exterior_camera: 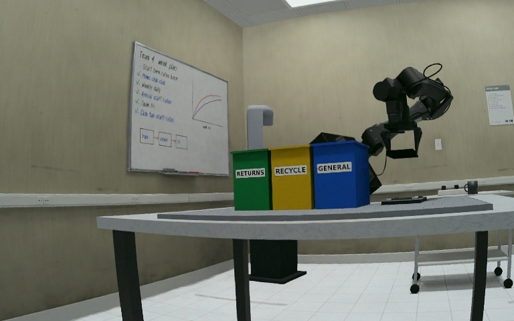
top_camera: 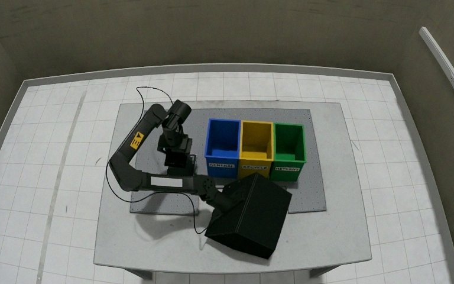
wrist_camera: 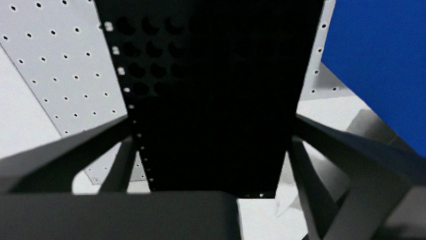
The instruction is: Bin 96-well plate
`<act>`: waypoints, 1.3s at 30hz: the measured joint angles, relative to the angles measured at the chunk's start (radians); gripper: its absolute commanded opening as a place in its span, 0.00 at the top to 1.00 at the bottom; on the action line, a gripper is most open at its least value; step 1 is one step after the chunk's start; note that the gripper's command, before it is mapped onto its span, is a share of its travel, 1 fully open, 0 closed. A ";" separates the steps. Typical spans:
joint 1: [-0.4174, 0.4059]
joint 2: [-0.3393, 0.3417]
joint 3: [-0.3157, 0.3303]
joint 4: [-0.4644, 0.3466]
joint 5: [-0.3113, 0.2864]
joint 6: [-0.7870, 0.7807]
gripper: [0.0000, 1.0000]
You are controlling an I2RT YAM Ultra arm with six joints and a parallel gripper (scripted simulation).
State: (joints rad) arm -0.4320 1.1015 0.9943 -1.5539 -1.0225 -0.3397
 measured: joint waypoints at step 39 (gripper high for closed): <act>-0.169 -0.081 -0.113 -0.003 0.068 -0.154 1.00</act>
State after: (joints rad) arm -0.6010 1.0203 0.8810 -1.5570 -0.9550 -0.4934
